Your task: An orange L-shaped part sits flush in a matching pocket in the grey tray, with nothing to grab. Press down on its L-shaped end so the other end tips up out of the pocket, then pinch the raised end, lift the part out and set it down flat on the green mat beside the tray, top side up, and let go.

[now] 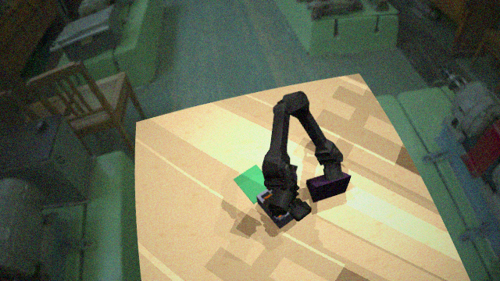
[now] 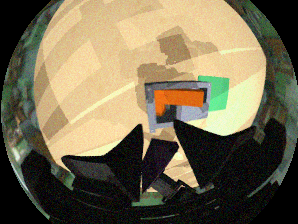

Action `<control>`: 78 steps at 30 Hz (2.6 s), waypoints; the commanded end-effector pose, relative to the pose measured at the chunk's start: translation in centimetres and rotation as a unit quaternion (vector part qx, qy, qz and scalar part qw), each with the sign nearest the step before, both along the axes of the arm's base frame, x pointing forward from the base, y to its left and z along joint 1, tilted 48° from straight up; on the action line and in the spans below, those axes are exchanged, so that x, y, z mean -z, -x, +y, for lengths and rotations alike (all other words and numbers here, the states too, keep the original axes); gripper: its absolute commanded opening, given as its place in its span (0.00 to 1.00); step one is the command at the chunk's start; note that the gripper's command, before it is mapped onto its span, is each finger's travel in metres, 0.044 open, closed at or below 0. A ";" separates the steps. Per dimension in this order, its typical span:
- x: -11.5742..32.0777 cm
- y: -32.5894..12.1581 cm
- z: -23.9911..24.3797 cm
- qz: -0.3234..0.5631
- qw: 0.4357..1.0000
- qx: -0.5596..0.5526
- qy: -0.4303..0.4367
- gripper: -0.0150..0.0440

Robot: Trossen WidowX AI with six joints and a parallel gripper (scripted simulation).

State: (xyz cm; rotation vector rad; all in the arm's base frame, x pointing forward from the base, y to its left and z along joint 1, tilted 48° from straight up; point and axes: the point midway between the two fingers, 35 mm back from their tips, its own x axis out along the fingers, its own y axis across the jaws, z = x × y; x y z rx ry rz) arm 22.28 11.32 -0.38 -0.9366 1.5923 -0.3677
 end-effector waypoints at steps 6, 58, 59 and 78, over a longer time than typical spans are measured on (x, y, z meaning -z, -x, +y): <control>0.0 0.0 0.0 0.000 1.000 -0.001 -0.001 0.56; 4.8 -0.1 -5.2 -0.002 1.000 0.002 -0.001 0.56; 4.8 -0.1 -5.2 -0.002 1.000 0.002 -0.001 0.56; 6.7 -0.2 -7.3 -0.002 1.000 0.001 0.000 0.56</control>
